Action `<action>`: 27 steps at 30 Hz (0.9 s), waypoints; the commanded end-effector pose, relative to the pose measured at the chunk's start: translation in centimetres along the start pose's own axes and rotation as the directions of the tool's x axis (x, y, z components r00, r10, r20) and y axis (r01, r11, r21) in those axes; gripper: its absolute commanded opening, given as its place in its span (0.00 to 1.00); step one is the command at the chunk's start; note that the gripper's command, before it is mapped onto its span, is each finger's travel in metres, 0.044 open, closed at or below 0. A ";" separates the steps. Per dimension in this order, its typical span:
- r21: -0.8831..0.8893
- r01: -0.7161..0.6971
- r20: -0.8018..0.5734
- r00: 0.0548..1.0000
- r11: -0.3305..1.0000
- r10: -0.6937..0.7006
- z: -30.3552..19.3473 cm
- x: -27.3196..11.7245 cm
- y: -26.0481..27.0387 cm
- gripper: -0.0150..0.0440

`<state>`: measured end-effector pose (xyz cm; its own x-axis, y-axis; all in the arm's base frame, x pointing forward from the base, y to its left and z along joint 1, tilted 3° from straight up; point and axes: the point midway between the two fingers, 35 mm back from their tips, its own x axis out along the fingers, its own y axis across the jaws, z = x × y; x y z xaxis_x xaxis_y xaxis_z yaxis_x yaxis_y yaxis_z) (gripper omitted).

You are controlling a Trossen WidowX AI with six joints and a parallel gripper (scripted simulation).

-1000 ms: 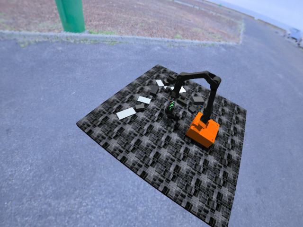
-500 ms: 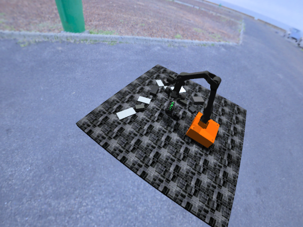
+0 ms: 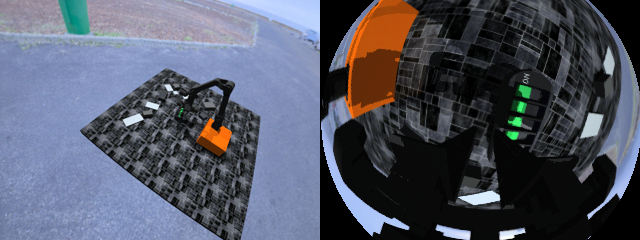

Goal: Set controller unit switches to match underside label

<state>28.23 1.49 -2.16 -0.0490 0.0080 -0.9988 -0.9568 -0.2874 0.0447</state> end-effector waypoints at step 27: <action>-0.002 0.015 -0.004 1.000 1.000 -0.015 -0.1 -1.7 0.1 0.39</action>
<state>27.87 1.41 -2.05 -0.0464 0.0079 -0.9989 -0.9563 -0.2895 0.0422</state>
